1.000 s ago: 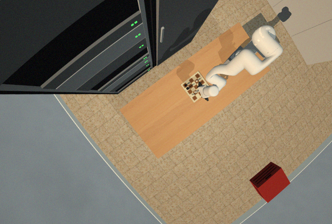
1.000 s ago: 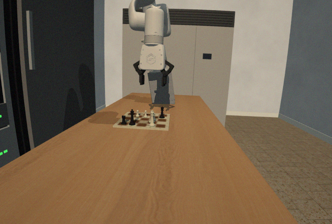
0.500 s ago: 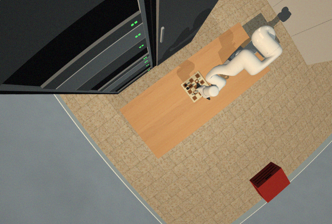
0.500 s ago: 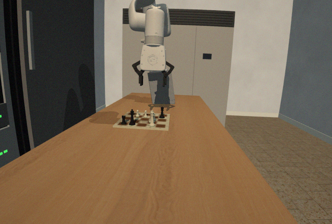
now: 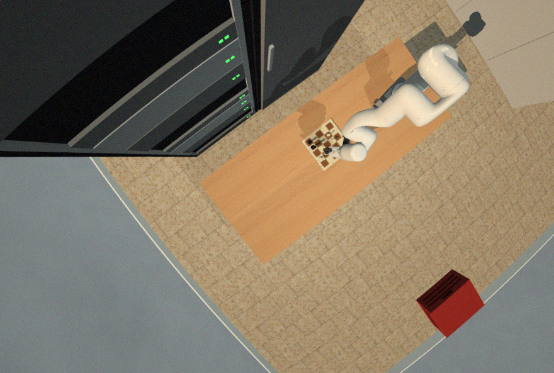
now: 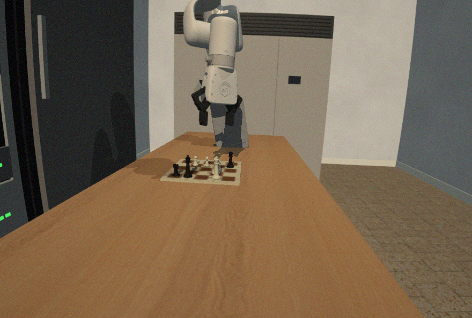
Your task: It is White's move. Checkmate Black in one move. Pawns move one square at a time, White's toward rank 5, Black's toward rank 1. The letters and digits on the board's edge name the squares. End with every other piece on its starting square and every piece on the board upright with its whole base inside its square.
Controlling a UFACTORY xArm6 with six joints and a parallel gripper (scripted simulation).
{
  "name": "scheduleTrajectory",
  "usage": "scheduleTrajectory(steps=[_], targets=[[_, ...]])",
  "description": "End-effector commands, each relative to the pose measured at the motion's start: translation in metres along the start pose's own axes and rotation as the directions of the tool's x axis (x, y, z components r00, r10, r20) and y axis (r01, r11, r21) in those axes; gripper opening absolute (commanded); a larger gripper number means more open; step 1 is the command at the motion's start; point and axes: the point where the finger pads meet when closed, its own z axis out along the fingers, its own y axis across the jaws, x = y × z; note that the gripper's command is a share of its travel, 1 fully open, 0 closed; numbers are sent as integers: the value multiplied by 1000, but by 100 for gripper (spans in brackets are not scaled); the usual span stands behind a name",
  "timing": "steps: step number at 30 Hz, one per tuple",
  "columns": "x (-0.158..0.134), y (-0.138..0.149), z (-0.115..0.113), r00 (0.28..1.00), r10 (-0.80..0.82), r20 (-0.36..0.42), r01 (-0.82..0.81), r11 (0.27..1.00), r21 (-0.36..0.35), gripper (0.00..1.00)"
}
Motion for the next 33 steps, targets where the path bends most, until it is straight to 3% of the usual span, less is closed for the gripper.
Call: scheduleTrajectory(steps=[1,6,12,14,15,18,29,31,32,33], targets=[[-1,-1,2,962,-273,16,273,962,-26,100],[-1,-1,7,852,-523,17,523,852,-7,100],[-1,0,13,638,-770,10,770,638,13,100],[-1,0,13,638,-770,10,770,638,13,100],[-1,0,14,508,-862,8,861,508,16,100],[-1,0,16,391,-920,1,920,391,23,100],[-1,1,22,-193,-981,-18,981,-193,30,100],[-1,1,22,-193,-981,-18,981,-193,30,100],[-1,1,22,-339,-941,-11,940,-339,28,100],[-1,1,22,-376,-927,-9,926,-376,28,100]])
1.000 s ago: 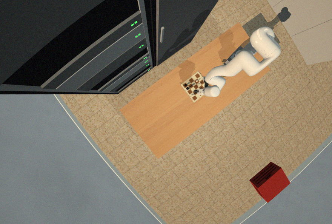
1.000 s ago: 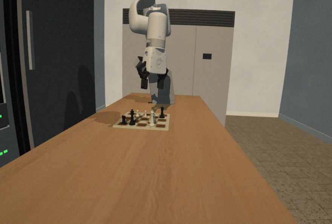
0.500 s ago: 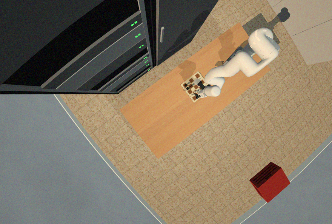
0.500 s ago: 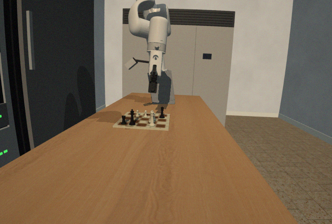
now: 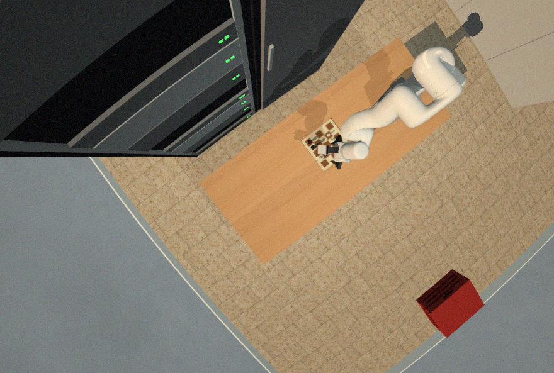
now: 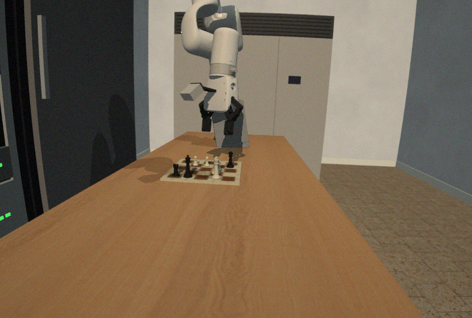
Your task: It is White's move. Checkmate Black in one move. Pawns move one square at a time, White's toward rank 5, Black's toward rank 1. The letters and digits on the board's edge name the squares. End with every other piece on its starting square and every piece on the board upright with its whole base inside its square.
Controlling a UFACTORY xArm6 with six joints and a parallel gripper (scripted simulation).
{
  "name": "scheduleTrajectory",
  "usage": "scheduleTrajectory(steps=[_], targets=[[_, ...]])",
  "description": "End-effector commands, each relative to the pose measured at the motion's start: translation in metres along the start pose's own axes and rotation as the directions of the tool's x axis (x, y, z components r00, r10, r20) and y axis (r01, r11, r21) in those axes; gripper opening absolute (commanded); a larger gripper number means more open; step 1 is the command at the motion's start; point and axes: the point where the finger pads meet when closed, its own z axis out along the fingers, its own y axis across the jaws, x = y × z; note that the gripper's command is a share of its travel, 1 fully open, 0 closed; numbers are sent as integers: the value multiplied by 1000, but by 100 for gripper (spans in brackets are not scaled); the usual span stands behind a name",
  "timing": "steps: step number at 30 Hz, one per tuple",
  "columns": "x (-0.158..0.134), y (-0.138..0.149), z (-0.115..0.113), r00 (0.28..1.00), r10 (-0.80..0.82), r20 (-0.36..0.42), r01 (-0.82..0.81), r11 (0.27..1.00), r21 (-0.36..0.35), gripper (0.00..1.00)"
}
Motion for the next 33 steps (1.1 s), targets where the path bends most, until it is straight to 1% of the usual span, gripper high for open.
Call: scheduleTrajectory(steps=[1,5,9,10,33], targets=[[1,-1,0,962,-265,71,265,964,15,100],[1,-1,0,893,-437,105,436,899,34,100],[1,-1,0,883,-456,112,455,890,37,100],[1,-1,0,883,-456,112,455,890,37,42],[1,-1,0,883,-456,112,455,890,37,42]])
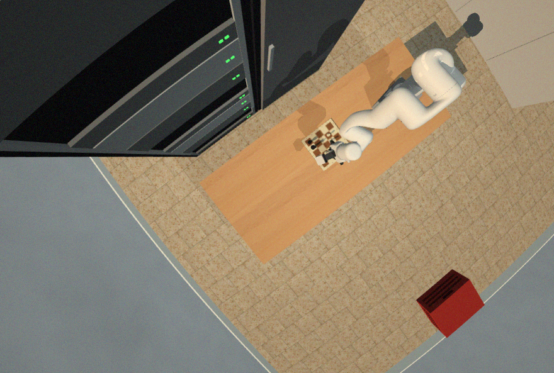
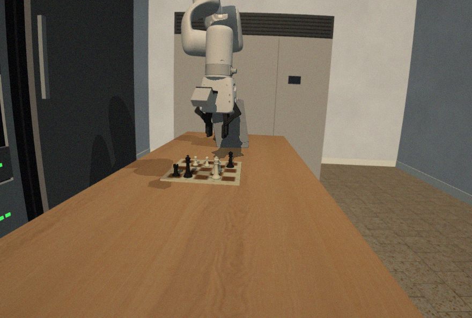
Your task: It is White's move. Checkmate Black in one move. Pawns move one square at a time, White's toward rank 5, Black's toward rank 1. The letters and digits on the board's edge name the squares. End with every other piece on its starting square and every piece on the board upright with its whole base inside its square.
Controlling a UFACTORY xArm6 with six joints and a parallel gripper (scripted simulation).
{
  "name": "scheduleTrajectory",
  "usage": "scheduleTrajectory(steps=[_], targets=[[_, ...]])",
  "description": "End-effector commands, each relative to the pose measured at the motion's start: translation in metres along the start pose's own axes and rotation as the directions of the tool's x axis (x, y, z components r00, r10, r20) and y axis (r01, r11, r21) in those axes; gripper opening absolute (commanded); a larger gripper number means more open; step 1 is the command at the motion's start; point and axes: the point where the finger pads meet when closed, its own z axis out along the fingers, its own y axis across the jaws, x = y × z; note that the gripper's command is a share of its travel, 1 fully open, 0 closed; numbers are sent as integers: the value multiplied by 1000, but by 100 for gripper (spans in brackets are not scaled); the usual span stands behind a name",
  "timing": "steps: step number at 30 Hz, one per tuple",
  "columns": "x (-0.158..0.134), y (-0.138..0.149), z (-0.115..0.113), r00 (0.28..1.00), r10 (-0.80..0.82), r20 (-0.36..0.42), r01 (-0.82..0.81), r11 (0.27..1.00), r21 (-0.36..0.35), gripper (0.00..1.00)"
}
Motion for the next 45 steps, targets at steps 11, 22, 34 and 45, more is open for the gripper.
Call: scheduleTrajectory(steps=[11,22,34,45], targets=[[2,0,-1,1000,0,-4,0,1000,1,42],[2,0,0,1000,0,-4,0,1000,1,42],[2,0,10,1000,0,-3,0,1000,2,42],[2,0,26,1000,0,-3,0,1000,2,42]])
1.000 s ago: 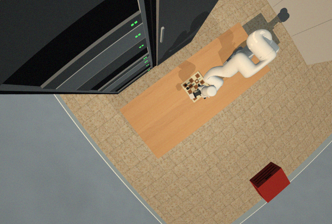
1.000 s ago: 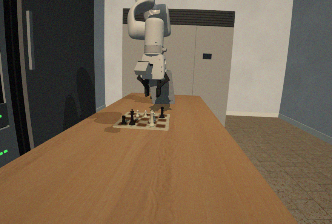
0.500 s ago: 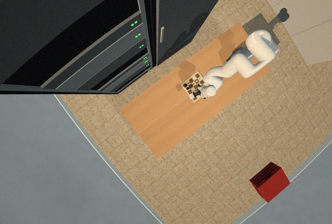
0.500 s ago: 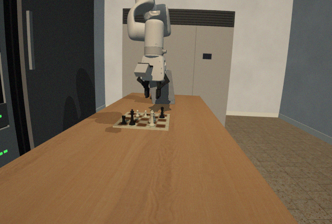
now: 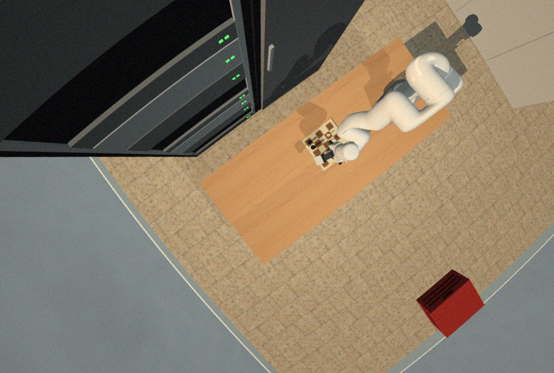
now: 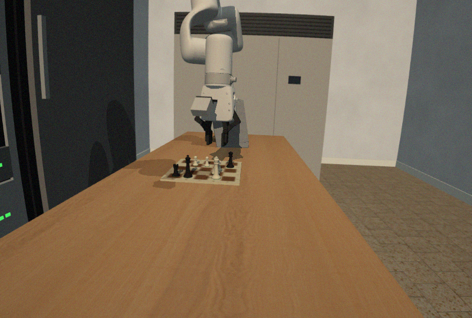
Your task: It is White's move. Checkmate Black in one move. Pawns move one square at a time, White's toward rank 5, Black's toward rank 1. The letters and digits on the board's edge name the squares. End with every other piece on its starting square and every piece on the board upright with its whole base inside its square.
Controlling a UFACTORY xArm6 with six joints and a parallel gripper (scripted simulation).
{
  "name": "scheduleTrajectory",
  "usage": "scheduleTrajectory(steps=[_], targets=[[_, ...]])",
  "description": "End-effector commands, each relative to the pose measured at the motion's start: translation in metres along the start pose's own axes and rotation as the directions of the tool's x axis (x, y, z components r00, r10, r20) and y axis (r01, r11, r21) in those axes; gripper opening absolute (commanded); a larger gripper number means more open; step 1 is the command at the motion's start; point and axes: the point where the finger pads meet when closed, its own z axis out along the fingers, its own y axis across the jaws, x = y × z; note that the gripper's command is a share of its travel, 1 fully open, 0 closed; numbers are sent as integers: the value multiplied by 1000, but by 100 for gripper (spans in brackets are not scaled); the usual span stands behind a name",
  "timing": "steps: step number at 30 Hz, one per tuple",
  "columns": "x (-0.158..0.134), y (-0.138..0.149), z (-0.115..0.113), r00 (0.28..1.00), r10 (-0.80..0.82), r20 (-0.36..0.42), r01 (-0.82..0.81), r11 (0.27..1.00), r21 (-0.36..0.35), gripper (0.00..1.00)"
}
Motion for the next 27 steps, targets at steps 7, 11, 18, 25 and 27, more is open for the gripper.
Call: scheduleTrajectory(steps=[7,11,18,25,27], targets=[[2,0,11,1000,0,-4,0,1000,1,42],[2,0,16,1000,0,-4,0,1000,1,42],[2,0,23,1000,0,-4,0,1000,1,42],[2,0,26,1000,0,-4,0,1000,1,42],[2,0,27,1000,0,-4,0,1000,1,42]])
